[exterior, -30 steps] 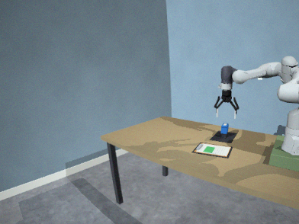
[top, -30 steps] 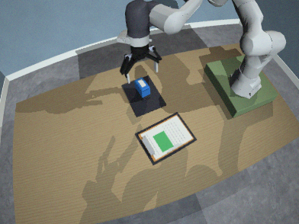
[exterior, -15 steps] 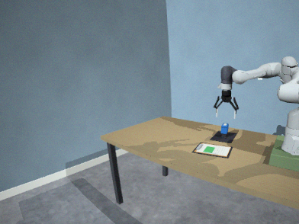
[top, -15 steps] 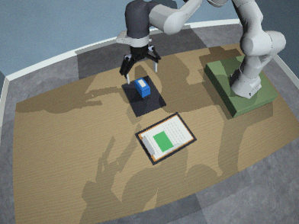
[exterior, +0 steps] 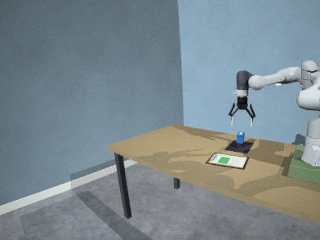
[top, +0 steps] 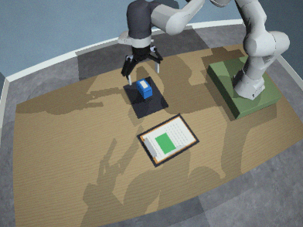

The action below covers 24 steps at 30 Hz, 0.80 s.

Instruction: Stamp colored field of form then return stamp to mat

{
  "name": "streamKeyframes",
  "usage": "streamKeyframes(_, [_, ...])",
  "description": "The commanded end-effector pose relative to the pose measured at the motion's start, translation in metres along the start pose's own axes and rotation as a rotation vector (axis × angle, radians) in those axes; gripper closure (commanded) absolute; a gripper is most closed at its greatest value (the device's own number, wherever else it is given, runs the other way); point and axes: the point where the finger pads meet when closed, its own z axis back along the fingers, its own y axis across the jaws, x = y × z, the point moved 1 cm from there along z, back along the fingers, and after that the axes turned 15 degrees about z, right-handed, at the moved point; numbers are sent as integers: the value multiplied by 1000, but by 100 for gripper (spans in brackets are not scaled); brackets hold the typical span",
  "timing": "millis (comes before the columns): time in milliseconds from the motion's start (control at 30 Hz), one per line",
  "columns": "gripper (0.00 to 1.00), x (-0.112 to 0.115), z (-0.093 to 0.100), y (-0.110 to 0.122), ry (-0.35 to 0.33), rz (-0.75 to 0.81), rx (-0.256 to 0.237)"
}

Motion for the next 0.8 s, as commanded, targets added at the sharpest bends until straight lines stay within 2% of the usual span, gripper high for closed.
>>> streamKeyframes(0, [0,0,4,-1,2,8,-2])
streamKeyframes(133, [0,0,39,0,3,7,-2])
streamKeyframes(200, [0,0,49,1,3,6,-1])
streamKeyframes(533, [0,5,49,-1,3,-25,-2])
streamKeyframes(633, [0,21,49,-11,0,-135,-3])
streamKeyframes(733, [0,52,49,-27,-4,-330,-4])
streamKeyframes(767, [0,65,49,-33,-6,-348,-3])
